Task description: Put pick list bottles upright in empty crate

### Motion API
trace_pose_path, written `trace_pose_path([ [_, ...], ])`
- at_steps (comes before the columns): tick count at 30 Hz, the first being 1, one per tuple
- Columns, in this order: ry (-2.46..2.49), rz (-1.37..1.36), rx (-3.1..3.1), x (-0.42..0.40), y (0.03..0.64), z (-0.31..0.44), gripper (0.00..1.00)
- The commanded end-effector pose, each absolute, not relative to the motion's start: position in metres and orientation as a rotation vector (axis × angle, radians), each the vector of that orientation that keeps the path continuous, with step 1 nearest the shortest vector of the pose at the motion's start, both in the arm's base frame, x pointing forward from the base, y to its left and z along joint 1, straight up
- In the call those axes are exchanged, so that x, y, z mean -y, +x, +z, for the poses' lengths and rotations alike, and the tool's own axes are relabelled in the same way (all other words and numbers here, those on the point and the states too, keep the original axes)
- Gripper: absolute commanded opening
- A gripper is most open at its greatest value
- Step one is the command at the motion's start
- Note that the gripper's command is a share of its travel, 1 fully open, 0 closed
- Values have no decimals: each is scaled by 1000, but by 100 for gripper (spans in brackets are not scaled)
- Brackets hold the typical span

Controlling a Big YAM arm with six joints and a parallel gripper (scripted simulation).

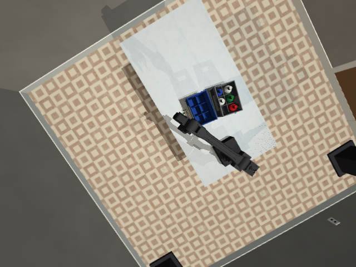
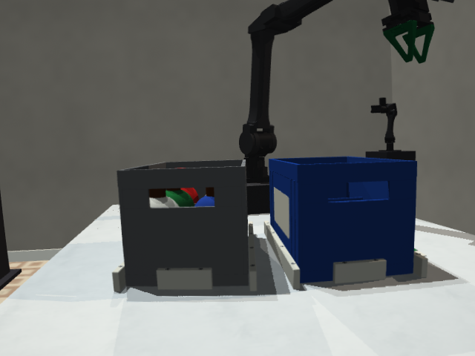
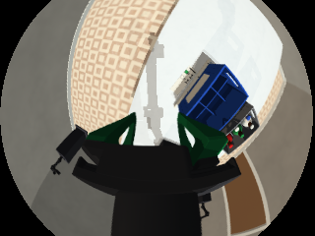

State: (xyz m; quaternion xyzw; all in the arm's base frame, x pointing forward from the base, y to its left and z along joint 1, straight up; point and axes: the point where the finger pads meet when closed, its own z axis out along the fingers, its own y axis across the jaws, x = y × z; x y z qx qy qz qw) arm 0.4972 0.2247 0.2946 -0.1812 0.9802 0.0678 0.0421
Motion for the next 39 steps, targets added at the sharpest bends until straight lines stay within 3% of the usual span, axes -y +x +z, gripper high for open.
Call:
trace_pose_path([
  [1,-562,224,-2917,-245,485,343,61],
  [2,-569,206,-2978,-243,471,317,61],
  [9,-628,179,-2954,-265,464,333,61],
  [39,-821,50,-2963,-327,337,336,61],
])
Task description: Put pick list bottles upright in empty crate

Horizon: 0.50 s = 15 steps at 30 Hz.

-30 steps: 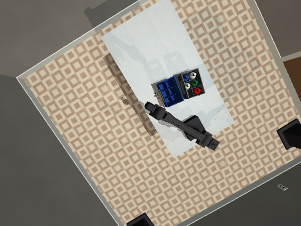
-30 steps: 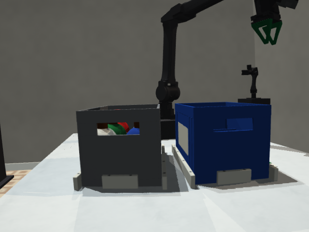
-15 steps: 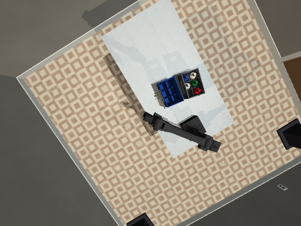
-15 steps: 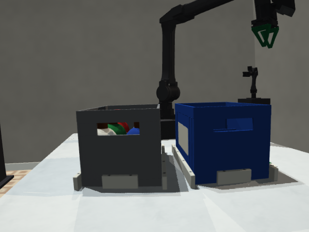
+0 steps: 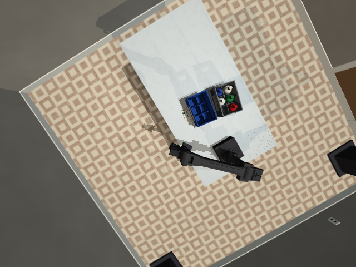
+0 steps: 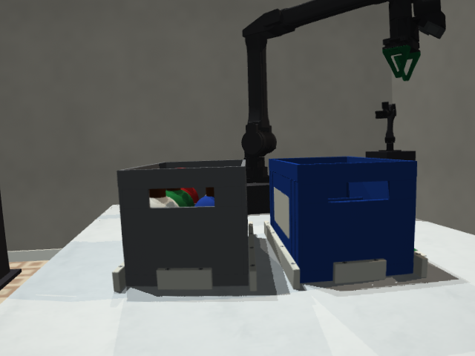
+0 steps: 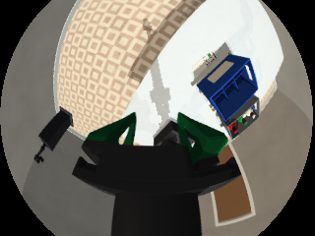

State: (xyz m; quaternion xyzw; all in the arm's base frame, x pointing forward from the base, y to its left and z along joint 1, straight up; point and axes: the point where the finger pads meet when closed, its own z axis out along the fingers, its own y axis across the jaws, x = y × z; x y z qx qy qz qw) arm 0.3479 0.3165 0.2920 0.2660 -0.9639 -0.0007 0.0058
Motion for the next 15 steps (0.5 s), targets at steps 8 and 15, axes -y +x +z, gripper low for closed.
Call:
trace_pose_path([
  [8,846,-19,3051,-330,304,312,61],
  [15,818,-44,3084,-326,316,320,61],
])
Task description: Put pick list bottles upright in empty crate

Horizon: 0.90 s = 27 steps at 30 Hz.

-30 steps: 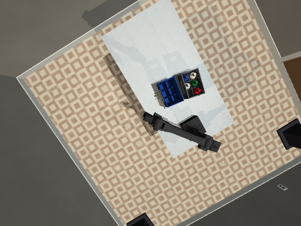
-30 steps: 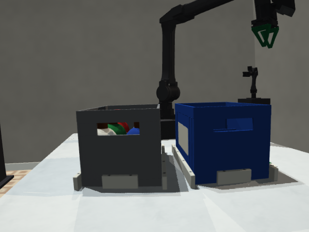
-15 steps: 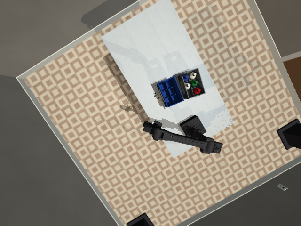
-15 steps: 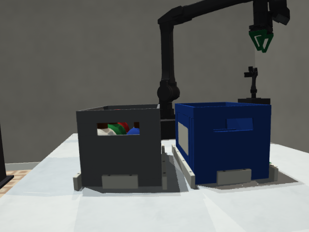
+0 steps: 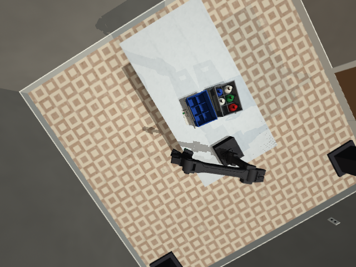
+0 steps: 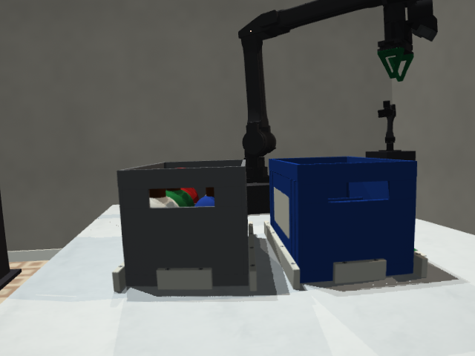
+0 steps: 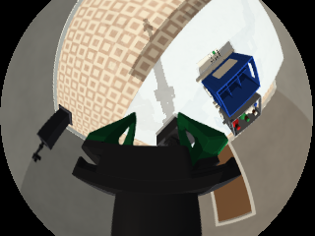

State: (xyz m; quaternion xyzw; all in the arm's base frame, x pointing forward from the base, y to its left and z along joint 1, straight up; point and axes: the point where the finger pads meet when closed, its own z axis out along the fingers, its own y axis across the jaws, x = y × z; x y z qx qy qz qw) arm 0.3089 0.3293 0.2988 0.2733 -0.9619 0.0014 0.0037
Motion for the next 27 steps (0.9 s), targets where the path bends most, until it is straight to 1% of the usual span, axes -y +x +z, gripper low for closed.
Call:
trace_pose_path([
  [1,816,-39,3079,-325,315,316,61],
  [4,817,-31,3071,-325,313,312,61],
  [5,834,-73,3109,-332,318,334,61],
  [6,833,-75,3111,-332,319,334,61],
  [16,821,-33,3072,-323,315,311,61],
  [27,830,-38,3075,-324,316,313,61],
])
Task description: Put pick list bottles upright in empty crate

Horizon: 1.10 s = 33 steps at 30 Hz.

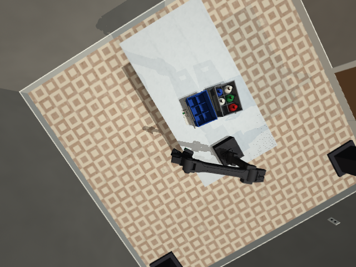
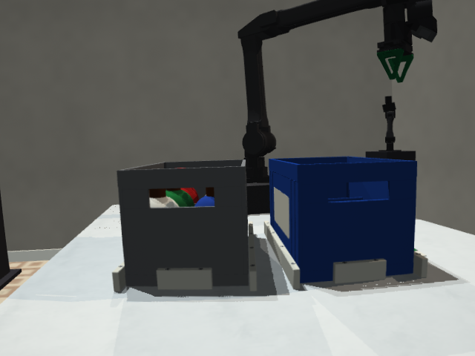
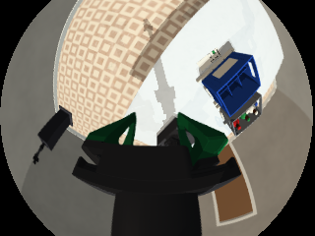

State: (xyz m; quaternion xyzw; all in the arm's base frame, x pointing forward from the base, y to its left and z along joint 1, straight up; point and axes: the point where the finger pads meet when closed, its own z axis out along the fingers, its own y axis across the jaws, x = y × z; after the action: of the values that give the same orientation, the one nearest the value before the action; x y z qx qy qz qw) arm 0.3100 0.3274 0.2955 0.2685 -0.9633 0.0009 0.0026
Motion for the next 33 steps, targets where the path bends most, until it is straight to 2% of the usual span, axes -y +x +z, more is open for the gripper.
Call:
trace_pose_path([
  [1,831,-35,3072,-323,315,312,61],
  [28,839,-27,3061,-321,314,305,61],
  [29,851,-70,3104,-328,321,329,61],
  [33,852,-60,3092,-330,321,325,61],
])
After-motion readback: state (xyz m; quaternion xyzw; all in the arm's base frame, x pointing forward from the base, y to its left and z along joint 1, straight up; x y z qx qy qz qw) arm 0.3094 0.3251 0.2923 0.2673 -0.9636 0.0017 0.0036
